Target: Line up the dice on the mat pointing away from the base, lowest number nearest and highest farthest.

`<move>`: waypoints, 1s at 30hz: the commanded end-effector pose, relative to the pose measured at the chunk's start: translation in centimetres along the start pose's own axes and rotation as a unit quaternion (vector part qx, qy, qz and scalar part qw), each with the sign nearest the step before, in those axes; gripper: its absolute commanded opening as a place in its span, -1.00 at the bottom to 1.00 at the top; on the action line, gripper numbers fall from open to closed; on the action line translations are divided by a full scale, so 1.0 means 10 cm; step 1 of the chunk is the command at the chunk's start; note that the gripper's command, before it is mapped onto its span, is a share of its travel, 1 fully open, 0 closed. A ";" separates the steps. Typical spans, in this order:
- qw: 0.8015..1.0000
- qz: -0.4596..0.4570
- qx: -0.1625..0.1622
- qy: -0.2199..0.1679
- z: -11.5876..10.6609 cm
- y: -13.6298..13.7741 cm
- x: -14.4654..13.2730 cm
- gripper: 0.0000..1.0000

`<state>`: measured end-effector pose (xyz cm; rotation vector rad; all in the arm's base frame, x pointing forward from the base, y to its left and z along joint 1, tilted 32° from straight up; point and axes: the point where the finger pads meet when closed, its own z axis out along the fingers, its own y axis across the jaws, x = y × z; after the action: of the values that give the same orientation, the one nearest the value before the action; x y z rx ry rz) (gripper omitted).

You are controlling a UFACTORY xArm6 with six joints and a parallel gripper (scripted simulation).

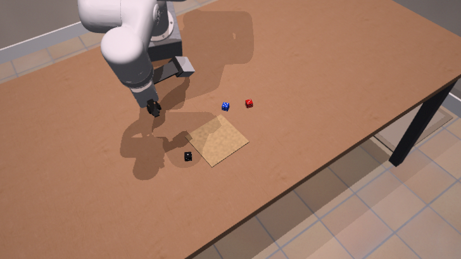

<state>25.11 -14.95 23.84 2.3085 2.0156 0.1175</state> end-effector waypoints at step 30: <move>0.877 -0.427 -0.166 -0.148 0.40 0.74 0.62 1.00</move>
<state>33.00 -10.49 20.71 1.1245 2.3828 0.0418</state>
